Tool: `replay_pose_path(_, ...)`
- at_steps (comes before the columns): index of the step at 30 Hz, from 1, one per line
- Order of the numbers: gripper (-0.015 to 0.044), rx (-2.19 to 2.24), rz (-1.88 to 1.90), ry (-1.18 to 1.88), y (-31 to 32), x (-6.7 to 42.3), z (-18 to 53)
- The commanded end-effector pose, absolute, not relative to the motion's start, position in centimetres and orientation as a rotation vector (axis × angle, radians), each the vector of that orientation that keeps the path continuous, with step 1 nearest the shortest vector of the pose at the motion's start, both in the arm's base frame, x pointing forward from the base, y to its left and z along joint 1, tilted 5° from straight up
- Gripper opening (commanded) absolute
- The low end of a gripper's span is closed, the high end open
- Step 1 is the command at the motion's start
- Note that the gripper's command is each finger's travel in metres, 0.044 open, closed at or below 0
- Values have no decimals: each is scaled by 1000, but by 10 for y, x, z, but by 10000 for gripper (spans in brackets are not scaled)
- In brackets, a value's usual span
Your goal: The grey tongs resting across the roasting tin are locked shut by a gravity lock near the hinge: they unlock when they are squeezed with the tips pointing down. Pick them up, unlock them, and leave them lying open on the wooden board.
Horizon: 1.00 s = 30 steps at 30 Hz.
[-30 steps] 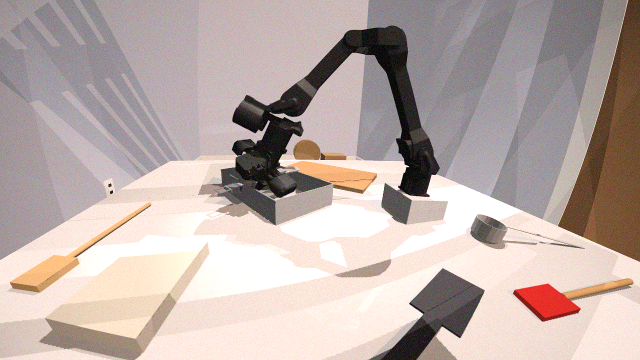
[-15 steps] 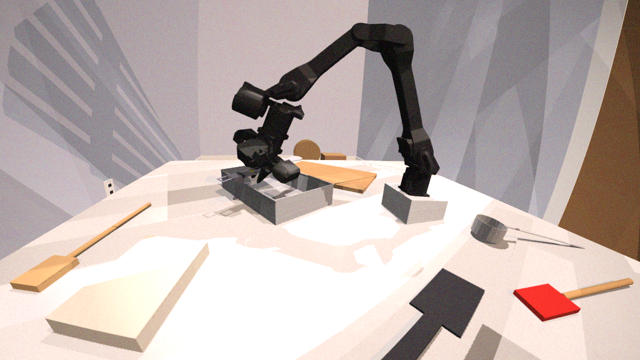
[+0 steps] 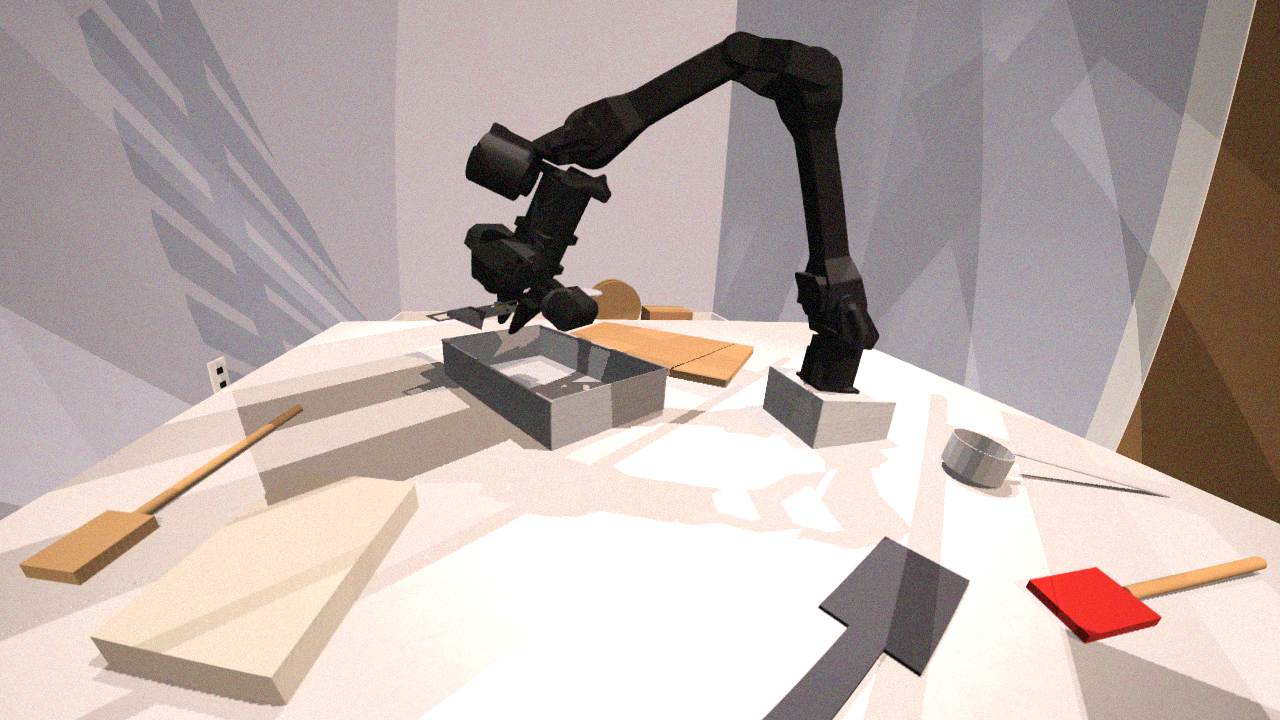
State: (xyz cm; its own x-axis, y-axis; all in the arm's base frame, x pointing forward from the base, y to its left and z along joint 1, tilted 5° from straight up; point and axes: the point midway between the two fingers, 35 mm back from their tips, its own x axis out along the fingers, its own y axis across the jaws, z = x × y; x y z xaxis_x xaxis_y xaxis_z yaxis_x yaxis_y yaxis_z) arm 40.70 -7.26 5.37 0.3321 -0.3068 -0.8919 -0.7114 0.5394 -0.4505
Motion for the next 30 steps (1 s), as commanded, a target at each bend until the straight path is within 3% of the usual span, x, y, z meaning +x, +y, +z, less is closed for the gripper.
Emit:
replay_pose_path(1,-150,-1003,344,1257,-72,411,58)
replay_pose_path(30,-150,-560,503,1522,-64,405,55)
